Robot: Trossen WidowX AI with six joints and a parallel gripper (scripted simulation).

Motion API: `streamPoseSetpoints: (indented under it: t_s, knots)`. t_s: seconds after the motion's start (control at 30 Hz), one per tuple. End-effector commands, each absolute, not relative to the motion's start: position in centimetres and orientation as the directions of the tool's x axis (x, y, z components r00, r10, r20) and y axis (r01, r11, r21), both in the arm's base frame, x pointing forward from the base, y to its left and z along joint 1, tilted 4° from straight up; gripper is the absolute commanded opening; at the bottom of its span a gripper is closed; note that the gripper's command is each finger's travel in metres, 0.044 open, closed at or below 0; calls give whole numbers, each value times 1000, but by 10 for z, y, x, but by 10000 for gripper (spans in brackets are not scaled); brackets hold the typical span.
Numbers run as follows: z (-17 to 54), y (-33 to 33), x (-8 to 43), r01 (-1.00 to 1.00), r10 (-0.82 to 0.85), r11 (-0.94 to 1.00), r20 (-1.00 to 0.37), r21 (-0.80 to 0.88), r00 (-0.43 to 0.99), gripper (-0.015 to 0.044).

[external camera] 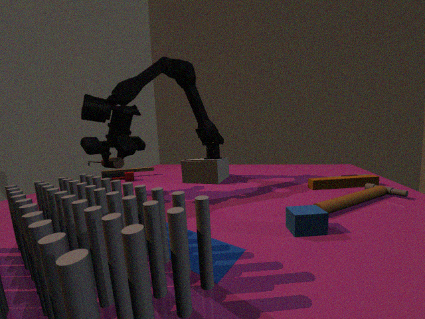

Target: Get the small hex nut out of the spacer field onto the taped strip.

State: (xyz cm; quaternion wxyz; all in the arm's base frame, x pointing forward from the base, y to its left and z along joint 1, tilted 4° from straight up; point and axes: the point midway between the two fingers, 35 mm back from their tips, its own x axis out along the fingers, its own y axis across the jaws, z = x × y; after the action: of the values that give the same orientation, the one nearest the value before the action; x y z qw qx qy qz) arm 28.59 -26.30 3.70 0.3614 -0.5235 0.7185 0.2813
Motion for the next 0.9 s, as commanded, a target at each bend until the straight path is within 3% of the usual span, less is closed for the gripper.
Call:
streamPoseSetpoints:
  t_s: [0.0,0.87]
  knots:
    - [32,-264,285,-956,-555,293,-809,31,-196,0]
    - [-3,-264,282,-956,-555,293,-809,31,-196,0]
